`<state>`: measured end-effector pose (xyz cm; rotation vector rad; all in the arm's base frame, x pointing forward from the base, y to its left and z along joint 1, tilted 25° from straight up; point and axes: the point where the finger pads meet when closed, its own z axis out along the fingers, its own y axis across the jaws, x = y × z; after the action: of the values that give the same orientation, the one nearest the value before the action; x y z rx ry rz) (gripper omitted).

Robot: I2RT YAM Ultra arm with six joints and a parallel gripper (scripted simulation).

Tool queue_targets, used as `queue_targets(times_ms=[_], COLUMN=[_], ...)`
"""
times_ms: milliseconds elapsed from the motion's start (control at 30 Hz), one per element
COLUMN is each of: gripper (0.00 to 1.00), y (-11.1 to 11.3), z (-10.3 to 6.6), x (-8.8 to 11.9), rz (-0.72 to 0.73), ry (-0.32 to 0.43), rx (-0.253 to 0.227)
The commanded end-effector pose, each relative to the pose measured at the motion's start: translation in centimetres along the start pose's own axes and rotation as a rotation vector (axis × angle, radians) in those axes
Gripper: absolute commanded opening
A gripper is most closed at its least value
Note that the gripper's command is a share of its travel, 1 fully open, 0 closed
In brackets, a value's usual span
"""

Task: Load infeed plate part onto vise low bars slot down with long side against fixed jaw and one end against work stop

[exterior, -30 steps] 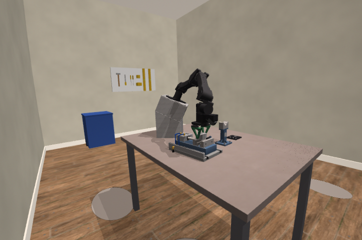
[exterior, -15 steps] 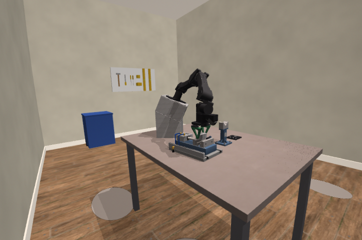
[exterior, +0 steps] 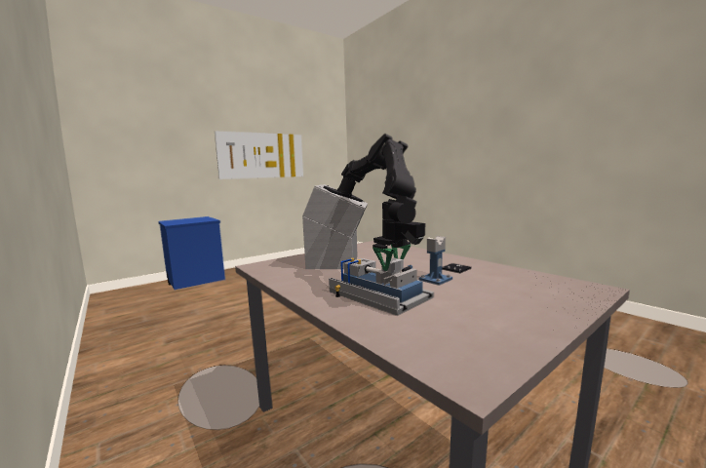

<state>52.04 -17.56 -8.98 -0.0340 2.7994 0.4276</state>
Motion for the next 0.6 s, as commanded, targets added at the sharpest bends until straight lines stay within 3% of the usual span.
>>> queue_targets(times_ms=[0, 400, 567], gripper=[0.00, 0.00, 0.00], y=[-0.81, -0.66, -0.91], z=[-1.05, -1.35, -0.65], x=[-1.34, -1.81, -1.38], rz=[-0.003, -0.011, -0.004], ry=[-0.038, -0.049, -0.041], rx=[0.022, 0.026, 0.023])
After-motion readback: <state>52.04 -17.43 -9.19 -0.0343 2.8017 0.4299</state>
